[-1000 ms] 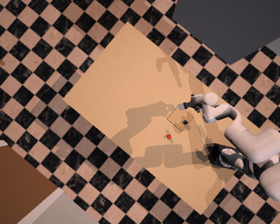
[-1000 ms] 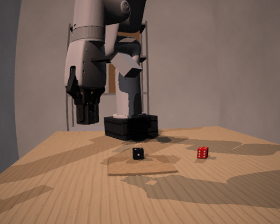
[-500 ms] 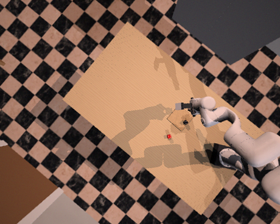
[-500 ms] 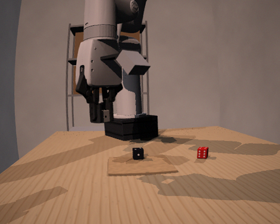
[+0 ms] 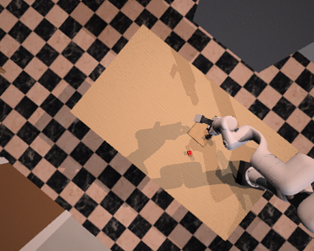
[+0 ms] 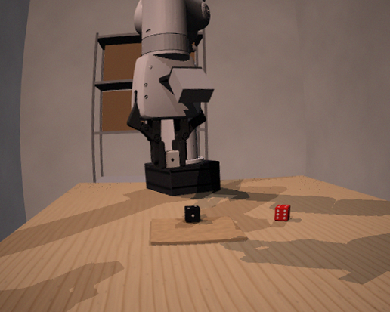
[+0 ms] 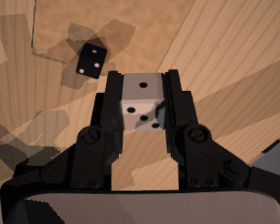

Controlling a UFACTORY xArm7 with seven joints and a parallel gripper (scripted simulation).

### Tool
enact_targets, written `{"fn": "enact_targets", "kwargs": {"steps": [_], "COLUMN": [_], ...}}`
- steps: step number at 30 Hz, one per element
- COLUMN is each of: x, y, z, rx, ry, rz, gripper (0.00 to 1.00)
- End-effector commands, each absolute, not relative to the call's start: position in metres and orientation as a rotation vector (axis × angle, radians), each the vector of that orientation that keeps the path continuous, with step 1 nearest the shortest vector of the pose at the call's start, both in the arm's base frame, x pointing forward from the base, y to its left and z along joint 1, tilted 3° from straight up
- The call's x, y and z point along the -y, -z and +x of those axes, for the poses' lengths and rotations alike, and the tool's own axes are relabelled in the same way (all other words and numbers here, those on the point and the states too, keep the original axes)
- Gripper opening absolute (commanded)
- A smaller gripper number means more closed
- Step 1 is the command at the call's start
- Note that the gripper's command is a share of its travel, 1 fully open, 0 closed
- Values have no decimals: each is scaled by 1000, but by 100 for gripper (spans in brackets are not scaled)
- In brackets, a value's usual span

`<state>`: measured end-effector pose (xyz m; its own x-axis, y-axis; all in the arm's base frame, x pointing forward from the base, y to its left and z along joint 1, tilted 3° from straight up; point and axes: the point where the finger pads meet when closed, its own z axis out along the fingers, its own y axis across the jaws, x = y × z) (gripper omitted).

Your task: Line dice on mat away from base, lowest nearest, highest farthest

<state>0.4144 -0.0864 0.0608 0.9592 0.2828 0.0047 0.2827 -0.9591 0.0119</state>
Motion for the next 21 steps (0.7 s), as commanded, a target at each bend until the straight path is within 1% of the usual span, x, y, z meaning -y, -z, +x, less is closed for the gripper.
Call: {"fn": "enact_targets", "kwargs": {"steps": [1,10,21], "x": [74,51,50], "y": [-63,-63,-63], "z": [414,409,409], "rx": [-232,164,188], "ry": [-15,-28,-29], "rz": [3093,3096,3095], "gripper": [21,21,21]}}
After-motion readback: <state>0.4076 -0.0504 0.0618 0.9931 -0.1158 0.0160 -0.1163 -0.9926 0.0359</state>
